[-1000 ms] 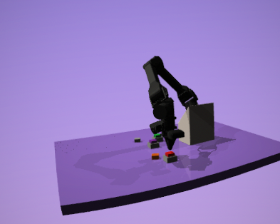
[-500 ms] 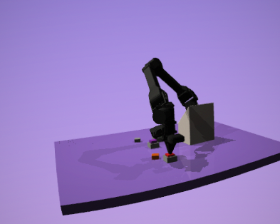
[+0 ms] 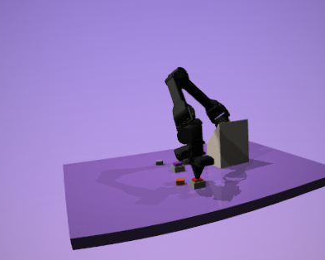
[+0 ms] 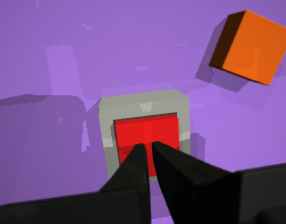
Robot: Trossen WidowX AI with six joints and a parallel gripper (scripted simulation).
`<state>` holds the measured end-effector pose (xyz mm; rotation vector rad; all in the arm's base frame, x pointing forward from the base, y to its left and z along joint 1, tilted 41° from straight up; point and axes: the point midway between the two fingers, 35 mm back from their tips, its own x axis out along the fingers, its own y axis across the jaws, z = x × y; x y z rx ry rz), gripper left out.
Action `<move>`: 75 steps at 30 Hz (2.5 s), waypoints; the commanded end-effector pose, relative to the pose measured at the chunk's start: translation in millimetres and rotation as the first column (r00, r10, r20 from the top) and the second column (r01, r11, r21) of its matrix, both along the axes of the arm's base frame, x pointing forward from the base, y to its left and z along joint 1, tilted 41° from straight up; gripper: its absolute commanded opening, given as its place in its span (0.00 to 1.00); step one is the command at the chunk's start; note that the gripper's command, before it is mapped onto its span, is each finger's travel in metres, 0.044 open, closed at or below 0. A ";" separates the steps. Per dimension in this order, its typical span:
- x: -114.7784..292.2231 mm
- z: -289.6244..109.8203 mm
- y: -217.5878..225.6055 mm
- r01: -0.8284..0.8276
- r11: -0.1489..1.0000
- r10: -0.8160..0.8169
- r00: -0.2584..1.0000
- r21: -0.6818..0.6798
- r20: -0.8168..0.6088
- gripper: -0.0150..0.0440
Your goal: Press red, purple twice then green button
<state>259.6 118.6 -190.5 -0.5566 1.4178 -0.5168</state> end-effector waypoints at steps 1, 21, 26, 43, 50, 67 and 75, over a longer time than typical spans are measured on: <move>-1.0 12.1 10.5 -0.002 1.000 0.002 1.000 -0.001 0.000 0.29; 2.4 98.7 39.5 -0.010 1.000 0.010 1.000 0.009 -0.008 0.29; 12.4 148.0 -10.8 -0.020 1.000 0.020 1.000 0.017 -0.016 0.29; -18.8 223.1 -126.7 -0.005 1.000 0.005 1.000 -0.017 -0.006 0.29; -14.4 178.9 -166.1 -0.004 1.000 0.004 1.000 -0.022 -0.006 0.29; -12.2 162.2 -180.5 -0.004 1.000 0.004 1.000 -0.022 -0.006 0.29; -12.0 154.7 -187.6 -0.004 1.000 0.004 1.000 -0.023 -0.006 0.29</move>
